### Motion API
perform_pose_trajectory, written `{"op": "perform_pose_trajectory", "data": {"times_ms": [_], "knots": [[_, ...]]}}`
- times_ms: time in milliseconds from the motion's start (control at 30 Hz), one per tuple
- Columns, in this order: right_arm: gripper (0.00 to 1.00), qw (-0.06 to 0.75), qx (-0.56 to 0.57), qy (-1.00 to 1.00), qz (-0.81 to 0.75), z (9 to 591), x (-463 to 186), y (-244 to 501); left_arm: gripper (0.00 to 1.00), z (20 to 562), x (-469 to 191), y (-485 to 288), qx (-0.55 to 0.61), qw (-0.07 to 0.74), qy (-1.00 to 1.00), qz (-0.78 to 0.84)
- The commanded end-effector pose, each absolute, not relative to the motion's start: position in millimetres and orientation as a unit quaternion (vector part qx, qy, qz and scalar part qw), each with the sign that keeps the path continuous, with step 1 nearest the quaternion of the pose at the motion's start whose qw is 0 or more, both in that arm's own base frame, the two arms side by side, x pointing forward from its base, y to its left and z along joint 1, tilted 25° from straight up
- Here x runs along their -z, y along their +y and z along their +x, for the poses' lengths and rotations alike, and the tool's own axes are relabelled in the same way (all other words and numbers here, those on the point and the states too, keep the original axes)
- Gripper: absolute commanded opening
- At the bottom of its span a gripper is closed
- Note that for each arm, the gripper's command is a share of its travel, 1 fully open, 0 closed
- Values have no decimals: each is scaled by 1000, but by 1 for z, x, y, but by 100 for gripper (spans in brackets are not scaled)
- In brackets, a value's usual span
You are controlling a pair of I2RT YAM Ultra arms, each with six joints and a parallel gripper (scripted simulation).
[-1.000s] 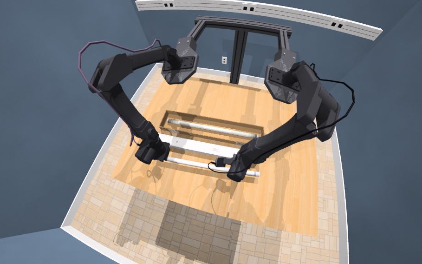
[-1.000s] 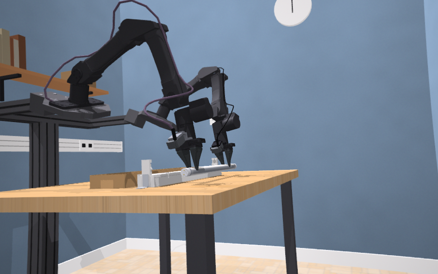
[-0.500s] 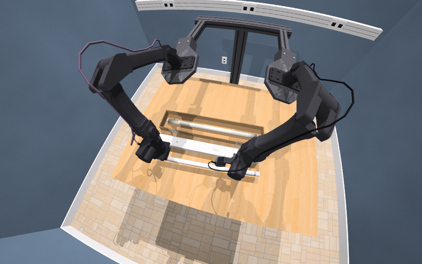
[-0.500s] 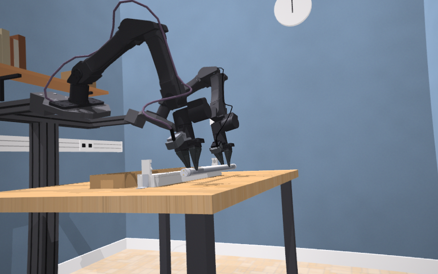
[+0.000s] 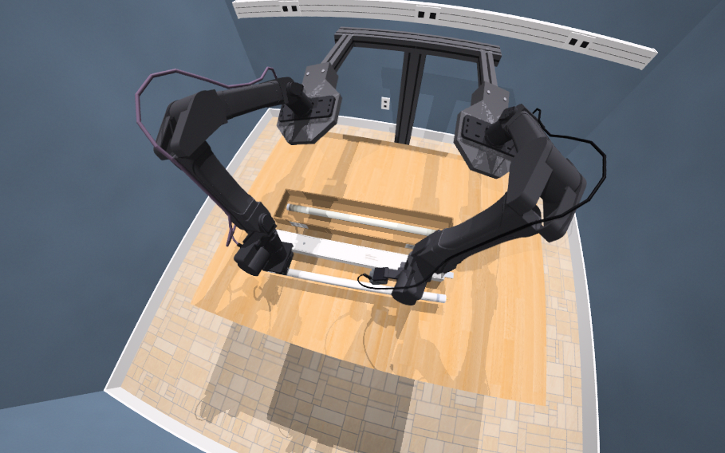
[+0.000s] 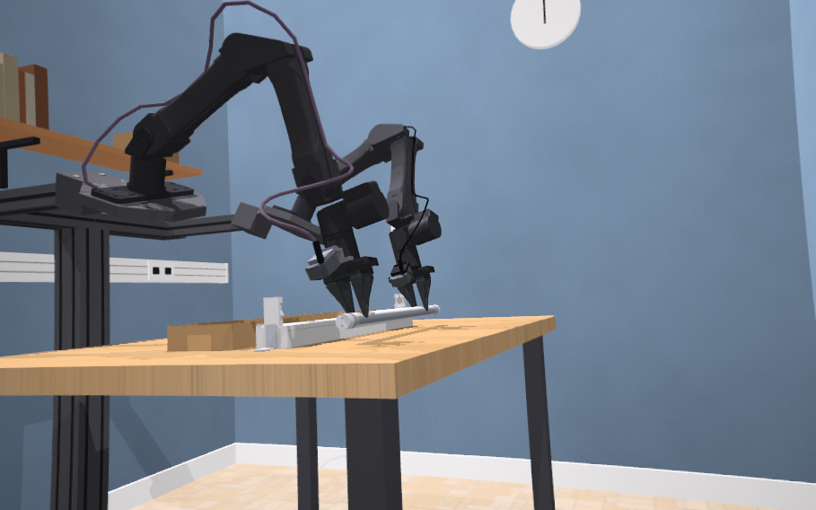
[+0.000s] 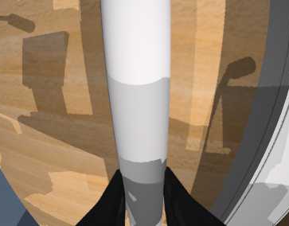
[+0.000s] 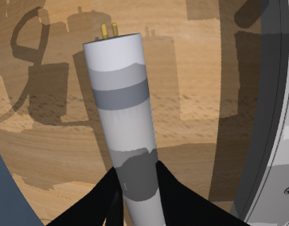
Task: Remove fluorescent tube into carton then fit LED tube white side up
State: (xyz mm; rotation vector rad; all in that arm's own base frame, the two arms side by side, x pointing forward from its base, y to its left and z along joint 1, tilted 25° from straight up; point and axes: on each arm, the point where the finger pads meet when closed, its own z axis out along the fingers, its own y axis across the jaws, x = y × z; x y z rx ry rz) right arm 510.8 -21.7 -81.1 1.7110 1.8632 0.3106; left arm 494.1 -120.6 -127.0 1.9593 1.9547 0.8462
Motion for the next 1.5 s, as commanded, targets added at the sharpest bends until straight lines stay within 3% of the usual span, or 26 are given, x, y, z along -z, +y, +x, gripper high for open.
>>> {"op": "perform_pose_trajectory", "data": {"times_ms": [0,1467], "knots": [[11,318,-137,693,632,519,63,-23,11,499,114,-132,-308,147,656,673],[11,317,-133,695,632,528,93,-26,11,513,139,-115,-312,144,664,665]]}}
